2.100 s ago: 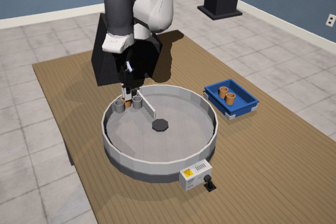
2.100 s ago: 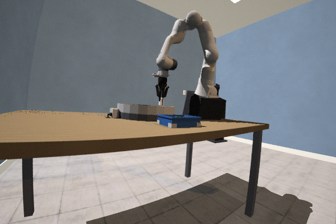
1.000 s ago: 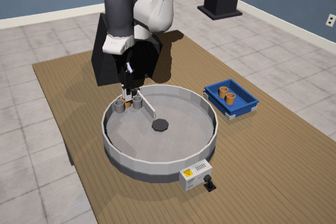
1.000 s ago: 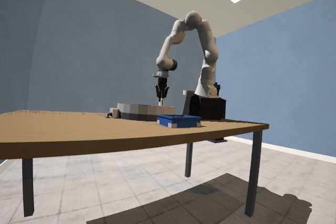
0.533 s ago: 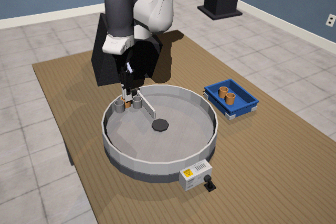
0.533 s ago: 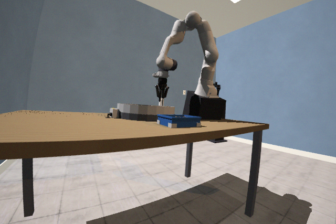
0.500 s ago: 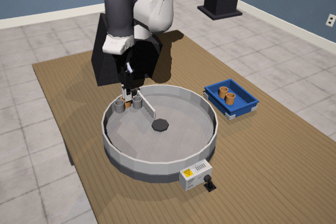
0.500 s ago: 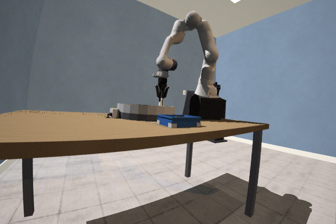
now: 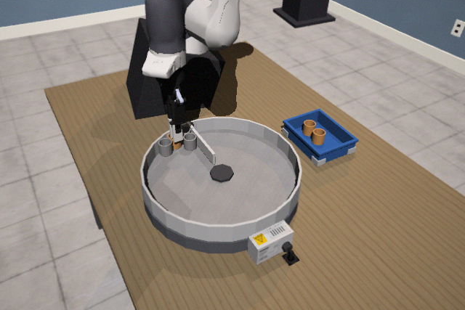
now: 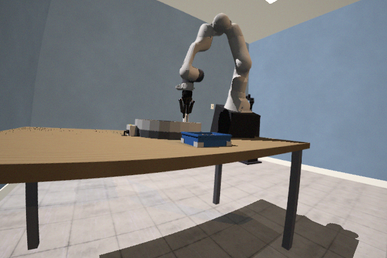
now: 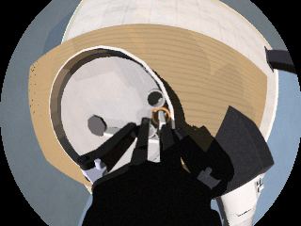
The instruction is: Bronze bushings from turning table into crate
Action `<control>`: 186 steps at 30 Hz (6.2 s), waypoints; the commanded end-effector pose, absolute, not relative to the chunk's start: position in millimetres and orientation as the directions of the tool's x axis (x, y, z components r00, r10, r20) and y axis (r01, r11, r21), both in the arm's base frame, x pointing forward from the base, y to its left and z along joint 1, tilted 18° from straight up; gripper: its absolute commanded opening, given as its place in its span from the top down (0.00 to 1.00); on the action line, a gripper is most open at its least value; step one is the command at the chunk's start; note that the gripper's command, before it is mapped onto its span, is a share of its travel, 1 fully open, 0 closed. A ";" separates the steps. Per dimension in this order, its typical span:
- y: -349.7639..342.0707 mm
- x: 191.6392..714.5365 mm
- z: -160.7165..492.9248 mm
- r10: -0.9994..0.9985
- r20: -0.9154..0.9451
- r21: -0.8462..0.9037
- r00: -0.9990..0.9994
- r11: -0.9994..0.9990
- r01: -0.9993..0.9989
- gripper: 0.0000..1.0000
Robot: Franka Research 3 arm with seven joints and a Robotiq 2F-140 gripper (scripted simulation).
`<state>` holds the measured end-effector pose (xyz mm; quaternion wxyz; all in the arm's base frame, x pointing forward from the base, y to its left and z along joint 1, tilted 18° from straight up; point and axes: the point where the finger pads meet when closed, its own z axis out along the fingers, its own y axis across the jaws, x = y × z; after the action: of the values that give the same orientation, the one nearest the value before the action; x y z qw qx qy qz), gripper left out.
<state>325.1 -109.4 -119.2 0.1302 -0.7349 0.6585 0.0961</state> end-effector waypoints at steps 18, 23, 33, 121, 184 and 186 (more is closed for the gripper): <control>-109.4 326.0 -124.0 -0.944 -0.308 -0.069 0.121 -0.105 -0.992 0.90; -109.4 326.0 -124.0 -0.944 -0.308 -0.069 0.121 -0.105 -0.992 0.90; -109.4 326.0 -124.0 -0.944 -0.308 -0.069 0.121 -0.105 -0.992 0.90; -132.3 324.0 -55.1 -0.944 -0.308 -0.069 0.121 -0.105 -0.992 1.00; 54.3 388.3 8.8 -0.944 -0.308 -0.069 0.121 -0.105 -0.992 1.00; 78.5 396.6 17.0 -0.944 -0.308 -0.069 0.121 -0.105 -0.992 1.00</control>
<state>387.2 53.7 7.2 0.1474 -0.7763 0.6073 0.0827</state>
